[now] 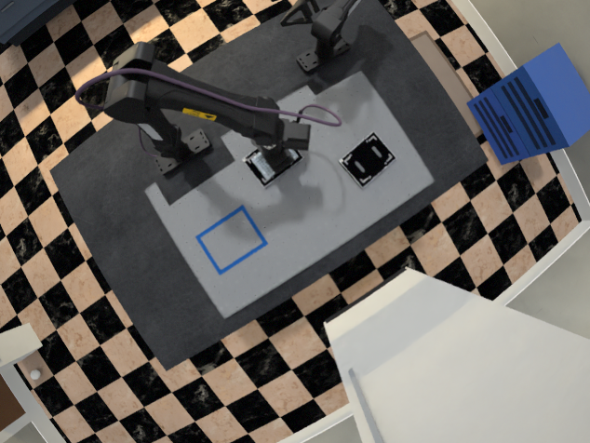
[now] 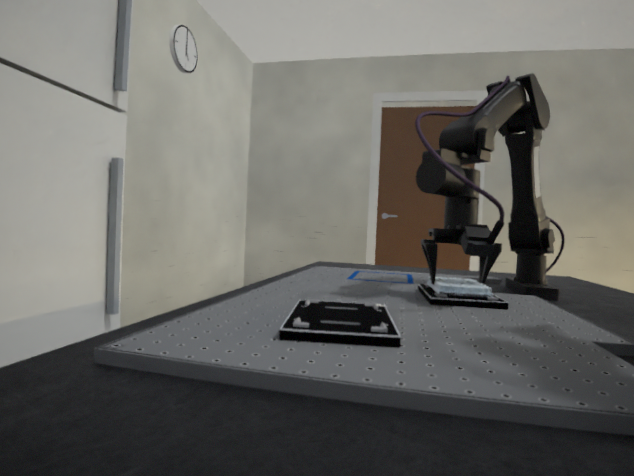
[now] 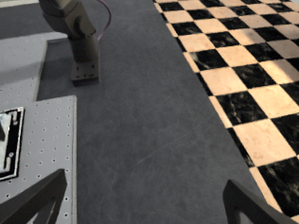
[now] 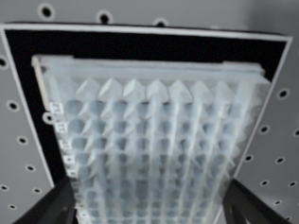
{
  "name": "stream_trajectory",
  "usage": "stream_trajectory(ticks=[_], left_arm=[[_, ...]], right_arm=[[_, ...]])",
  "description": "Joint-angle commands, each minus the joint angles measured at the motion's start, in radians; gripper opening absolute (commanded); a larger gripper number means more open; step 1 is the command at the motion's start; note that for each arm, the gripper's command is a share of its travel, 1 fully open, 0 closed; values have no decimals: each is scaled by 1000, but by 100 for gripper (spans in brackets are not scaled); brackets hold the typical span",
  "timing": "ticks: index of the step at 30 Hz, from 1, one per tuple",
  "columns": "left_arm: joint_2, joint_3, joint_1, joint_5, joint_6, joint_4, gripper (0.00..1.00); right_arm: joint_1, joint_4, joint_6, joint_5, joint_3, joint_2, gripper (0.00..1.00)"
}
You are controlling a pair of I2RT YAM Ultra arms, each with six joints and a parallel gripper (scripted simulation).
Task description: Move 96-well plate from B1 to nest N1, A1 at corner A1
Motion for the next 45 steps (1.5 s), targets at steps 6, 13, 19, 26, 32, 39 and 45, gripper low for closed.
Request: stream_trajectory(ticks=[6,13,19,26,32,39,45], left_arm=[[-28,-21,-25,12,7,-19,100],[-28,-21,-40,12,7,-19,100],[-28,-21,-51,12,7,-19,100],[-28,-21,-66,12,7,-19,100],[-28,-21,-79,12,7,-19,100],[-28,-21,-92,12,7,-19,100],[-28,-21,-105,12,7,-19,100]], right_arm=[[-13,-49,-6,-10,23,-32,79],[-13,-36,-5,-9,11,-31,79],[-5,-8,-1,-2,1,-19,79],[-4,29,1,-1,-30,-15,79],[-3,54,5,1,-51,-9,79],[-2,66,8,1,-63,2,79],[-1,76,11,2,-72,3,79]])
